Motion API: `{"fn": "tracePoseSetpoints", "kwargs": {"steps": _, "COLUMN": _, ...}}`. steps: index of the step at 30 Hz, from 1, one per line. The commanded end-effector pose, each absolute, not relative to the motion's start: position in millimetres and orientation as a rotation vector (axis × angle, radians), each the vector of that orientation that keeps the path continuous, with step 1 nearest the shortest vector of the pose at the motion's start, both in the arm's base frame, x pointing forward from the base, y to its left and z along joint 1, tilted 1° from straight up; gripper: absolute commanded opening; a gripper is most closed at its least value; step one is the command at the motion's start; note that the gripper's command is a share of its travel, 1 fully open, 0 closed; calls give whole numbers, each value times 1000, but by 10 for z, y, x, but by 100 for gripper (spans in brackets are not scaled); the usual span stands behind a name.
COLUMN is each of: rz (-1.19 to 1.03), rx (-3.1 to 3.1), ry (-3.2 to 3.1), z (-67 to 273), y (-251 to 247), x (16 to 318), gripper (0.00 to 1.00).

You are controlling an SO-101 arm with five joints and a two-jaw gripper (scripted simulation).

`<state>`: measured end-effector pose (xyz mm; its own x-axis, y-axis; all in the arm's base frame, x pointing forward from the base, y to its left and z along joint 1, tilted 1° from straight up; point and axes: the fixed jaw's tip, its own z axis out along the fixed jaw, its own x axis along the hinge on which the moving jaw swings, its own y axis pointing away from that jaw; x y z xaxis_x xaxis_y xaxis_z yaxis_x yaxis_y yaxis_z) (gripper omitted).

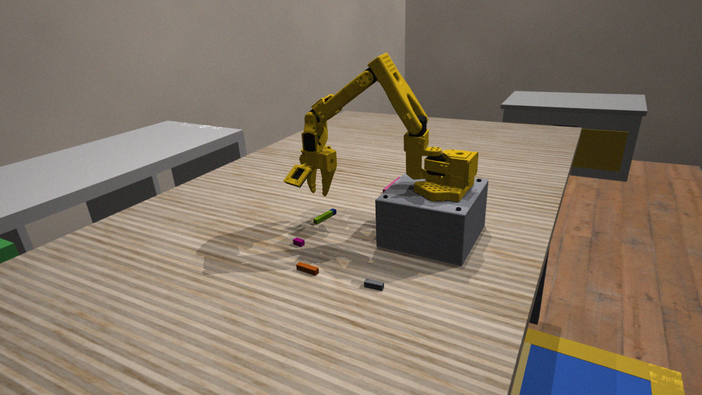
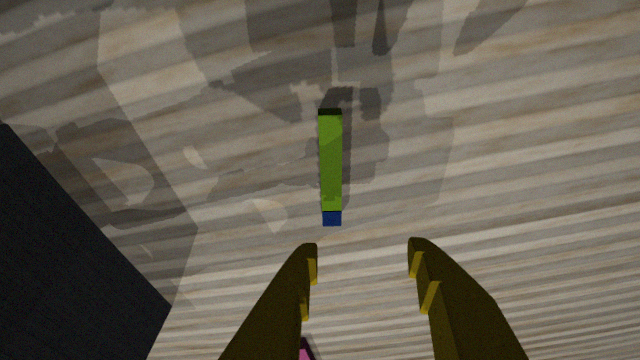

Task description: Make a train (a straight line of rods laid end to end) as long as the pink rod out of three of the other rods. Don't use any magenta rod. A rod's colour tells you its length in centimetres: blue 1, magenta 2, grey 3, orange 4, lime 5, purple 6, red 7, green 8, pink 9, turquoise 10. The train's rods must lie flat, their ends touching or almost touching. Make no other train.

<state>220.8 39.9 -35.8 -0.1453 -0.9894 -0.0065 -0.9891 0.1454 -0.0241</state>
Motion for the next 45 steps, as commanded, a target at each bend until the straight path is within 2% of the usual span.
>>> {"fn": "tracePoseSetpoints", "kwargs": {"steps": 1, "rz": -8, "rx": -2046, "ry": 2373, "z": -342, "y": 390, "x": 2166, "gripper": 17}}
{"fn": "tracePoseSetpoints", "kwargs": {"steps": 26, "rz": -8, "rx": -2088, "ry": 2336, "z": -342, "y": 442, "x": 2152, "gripper": 17}}
{"fn": "tracePoseSetpoints", "kwargs": {"steps": 40, "rz": -8, "rx": -2462, "ry": 1934, "z": -346, "y": 931, "x": 1940, "gripper": 18}}
{"fn": "tracePoseSetpoints", "kwargs": {"steps": 45, "rz": -8, "rx": -2641, "ry": 1681, "z": -348, "y": 1175, "x": 1772, "gripper": 18}}
